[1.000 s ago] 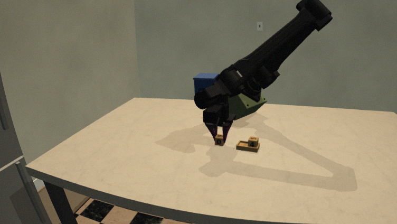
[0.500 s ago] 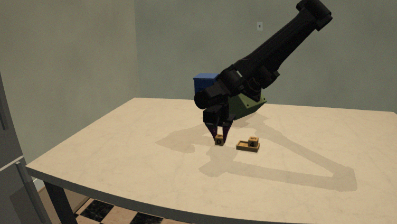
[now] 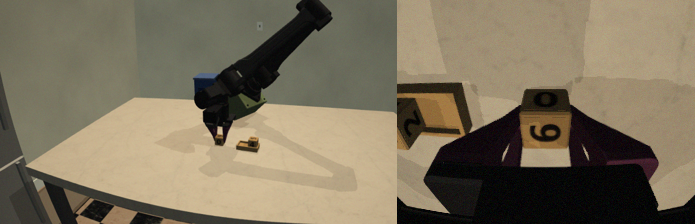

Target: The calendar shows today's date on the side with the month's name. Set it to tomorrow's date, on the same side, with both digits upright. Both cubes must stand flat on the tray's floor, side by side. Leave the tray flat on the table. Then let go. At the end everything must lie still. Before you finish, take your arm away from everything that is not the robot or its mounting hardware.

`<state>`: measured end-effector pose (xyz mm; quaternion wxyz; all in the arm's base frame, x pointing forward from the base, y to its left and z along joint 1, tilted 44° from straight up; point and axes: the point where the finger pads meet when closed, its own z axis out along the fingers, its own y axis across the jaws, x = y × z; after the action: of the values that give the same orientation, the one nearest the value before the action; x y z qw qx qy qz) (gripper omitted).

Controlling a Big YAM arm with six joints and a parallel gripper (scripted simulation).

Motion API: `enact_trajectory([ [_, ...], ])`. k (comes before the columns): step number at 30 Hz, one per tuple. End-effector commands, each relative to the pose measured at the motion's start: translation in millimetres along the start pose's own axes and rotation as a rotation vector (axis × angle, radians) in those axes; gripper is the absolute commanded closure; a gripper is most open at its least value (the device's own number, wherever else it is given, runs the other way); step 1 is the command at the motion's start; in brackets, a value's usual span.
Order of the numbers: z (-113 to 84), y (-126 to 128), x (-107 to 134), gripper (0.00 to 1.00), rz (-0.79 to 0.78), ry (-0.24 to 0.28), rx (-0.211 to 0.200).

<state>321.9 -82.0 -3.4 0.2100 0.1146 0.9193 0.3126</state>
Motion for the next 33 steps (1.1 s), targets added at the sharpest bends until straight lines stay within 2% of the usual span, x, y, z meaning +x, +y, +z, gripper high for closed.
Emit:
enact_trajectory([
  [1,-4.8,-9.1,-4.6,0.73,0.024,-0.023,0.013],
  [33,-5.7,-11.3,-8.4,0.73,0.005,-0.027,0.014],
])
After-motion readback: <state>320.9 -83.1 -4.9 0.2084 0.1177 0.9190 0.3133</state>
